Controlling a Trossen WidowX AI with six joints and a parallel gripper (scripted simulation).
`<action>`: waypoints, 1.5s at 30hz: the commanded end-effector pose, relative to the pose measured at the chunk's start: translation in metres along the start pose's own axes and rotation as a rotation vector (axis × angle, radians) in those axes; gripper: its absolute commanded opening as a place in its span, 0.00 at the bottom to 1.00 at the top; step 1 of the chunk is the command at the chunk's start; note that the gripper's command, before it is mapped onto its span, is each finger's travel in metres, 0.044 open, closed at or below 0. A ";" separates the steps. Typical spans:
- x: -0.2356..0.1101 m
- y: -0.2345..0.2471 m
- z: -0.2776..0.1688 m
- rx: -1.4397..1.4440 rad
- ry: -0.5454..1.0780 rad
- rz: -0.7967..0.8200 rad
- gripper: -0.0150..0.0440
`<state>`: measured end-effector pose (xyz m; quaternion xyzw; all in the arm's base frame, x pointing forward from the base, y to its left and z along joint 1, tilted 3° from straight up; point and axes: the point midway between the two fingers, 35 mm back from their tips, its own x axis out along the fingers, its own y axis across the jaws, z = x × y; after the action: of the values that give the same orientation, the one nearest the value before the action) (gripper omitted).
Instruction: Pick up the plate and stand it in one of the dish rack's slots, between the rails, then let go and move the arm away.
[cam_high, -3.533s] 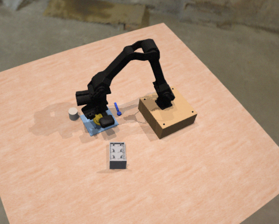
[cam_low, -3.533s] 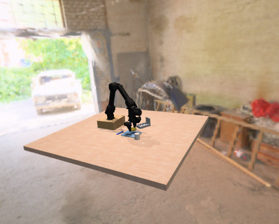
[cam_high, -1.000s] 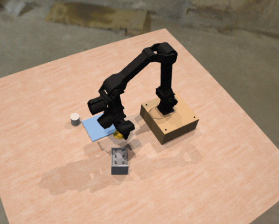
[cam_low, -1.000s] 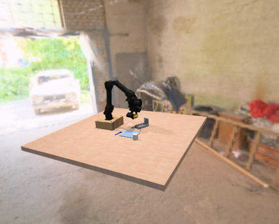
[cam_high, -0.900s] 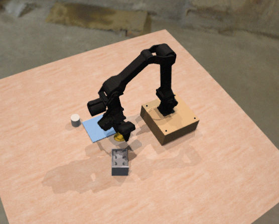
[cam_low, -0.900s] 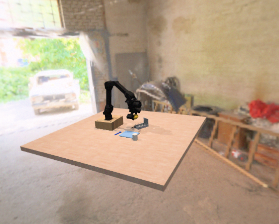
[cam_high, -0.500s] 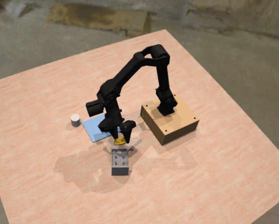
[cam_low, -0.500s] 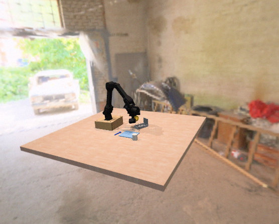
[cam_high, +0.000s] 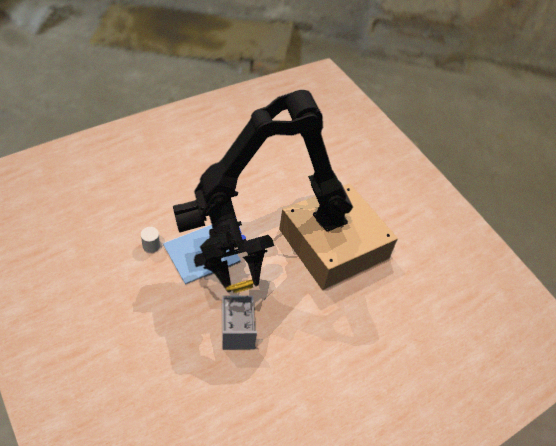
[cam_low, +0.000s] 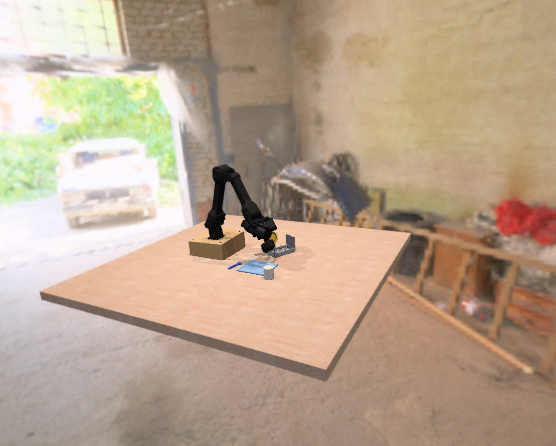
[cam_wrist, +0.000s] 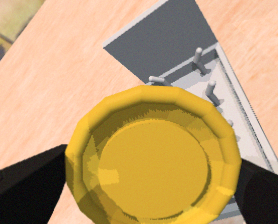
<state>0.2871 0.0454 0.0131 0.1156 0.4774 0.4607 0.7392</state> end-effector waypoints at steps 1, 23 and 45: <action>0.001 -0.002 -0.003 -0.091 -0.078 0.035 0.25; -0.013 -0.008 -0.016 -0.574 -0.536 0.011 0.25; -0.018 -0.009 -0.019 -0.729 -0.680 -0.056 0.25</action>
<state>0.2743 0.0202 0.0109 -0.0230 0.0208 0.5143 0.8571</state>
